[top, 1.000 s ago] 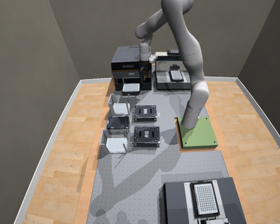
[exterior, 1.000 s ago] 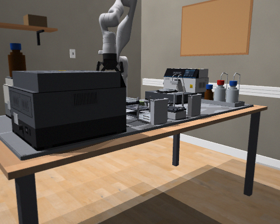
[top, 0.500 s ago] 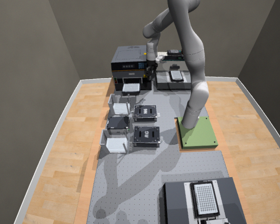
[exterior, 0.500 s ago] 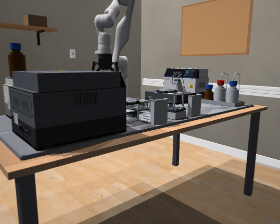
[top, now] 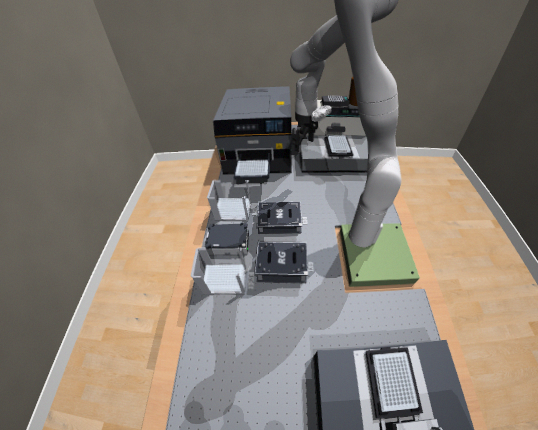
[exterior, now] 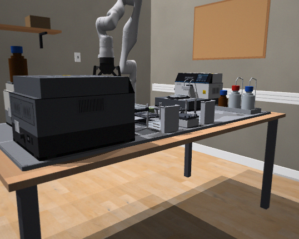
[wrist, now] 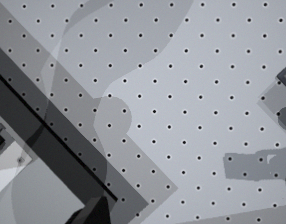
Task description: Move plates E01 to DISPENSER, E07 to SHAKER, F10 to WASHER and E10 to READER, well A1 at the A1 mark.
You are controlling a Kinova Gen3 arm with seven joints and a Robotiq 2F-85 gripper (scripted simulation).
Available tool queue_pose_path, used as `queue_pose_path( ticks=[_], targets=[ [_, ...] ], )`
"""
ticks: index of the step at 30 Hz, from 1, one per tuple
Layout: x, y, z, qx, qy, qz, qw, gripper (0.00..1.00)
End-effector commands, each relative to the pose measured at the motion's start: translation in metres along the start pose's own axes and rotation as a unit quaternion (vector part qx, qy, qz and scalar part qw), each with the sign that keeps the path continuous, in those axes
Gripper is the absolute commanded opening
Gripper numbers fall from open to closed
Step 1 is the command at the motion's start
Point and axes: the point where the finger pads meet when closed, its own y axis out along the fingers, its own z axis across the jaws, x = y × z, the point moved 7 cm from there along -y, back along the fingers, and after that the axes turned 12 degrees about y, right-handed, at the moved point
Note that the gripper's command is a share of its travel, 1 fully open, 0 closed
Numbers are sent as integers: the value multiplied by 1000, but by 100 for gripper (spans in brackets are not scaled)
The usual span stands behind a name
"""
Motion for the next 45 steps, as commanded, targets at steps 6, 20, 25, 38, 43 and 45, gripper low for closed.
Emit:
queue_pose_path(
  ticks=[6,20,25,38,43,45],
  targets=[
    [-13,0,-16,0,60,-1,998,100],
    [-38,0,-47,0,78,-1,997,100],
    [-48,0,-60,0,137,-1,991,100],
    [-72,0,-88,0,155,-1,988,100],
    [-81,0,-102,0,194,-1,981,100],
    [-84,0,-108,0,231,-1,973,100]
  ],
)
